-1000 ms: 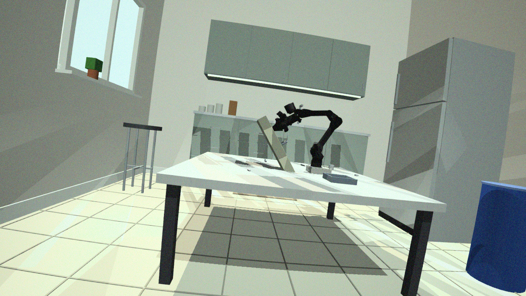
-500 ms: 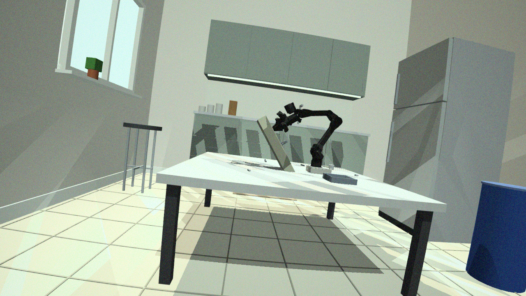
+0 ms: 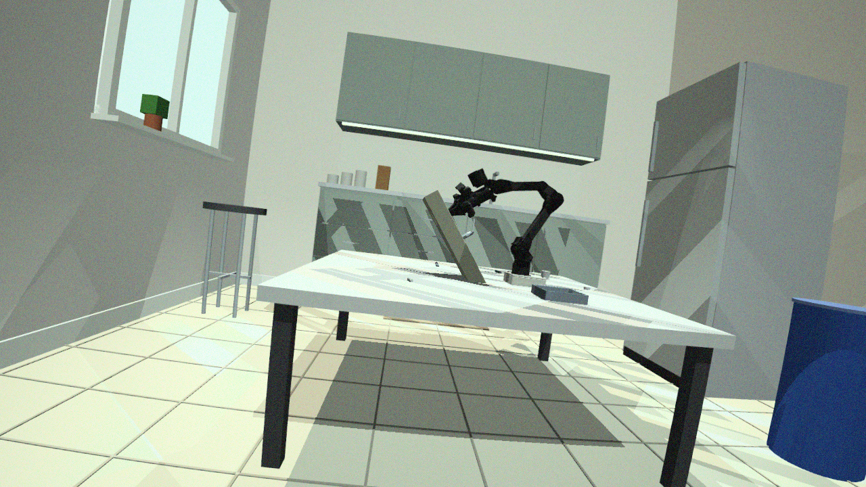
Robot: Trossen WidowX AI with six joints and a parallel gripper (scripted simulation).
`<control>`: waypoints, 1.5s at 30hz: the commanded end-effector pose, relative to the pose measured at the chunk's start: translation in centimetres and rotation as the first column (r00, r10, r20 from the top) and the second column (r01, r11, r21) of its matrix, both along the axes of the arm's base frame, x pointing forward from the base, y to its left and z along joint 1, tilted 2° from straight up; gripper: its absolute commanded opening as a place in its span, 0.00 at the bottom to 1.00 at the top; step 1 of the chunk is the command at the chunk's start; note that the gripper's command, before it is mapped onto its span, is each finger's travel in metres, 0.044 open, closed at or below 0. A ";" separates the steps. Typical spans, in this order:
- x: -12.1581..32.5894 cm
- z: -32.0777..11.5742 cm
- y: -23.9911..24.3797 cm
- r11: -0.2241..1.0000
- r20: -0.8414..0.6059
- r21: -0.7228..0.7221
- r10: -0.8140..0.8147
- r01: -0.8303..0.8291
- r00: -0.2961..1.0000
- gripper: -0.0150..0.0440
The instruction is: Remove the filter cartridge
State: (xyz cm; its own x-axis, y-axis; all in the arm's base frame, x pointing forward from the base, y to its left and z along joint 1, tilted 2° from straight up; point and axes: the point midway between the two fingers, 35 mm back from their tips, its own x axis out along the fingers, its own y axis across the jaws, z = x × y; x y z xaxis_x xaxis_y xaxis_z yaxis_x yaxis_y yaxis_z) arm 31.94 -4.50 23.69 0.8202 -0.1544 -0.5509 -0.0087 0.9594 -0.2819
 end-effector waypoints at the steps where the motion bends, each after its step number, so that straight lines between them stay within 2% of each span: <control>1: 0.6 -0.3 -0.1 1.000 -0.001 -0.004 0.003 -0.003 1.000 0.25; 24: 0.6 -0.3 -0.1 1.000 -0.001 -0.004 0.003 -0.003 1.000 0.25; 37: -5.6 3.9 1.1 1.000 -0.007 -0.003 0.002 -0.002 1.000 0.25; 45: -6.4 3.4 1.2 1.000 -0.008 -0.003 0.003 -0.003 1.000 0.25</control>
State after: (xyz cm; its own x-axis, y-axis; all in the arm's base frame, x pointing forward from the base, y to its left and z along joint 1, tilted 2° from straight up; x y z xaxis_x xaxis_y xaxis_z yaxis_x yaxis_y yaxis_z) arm 26.02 -3.32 27.31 0.8133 -0.1507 -0.5620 -0.0195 0.9582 -0.2853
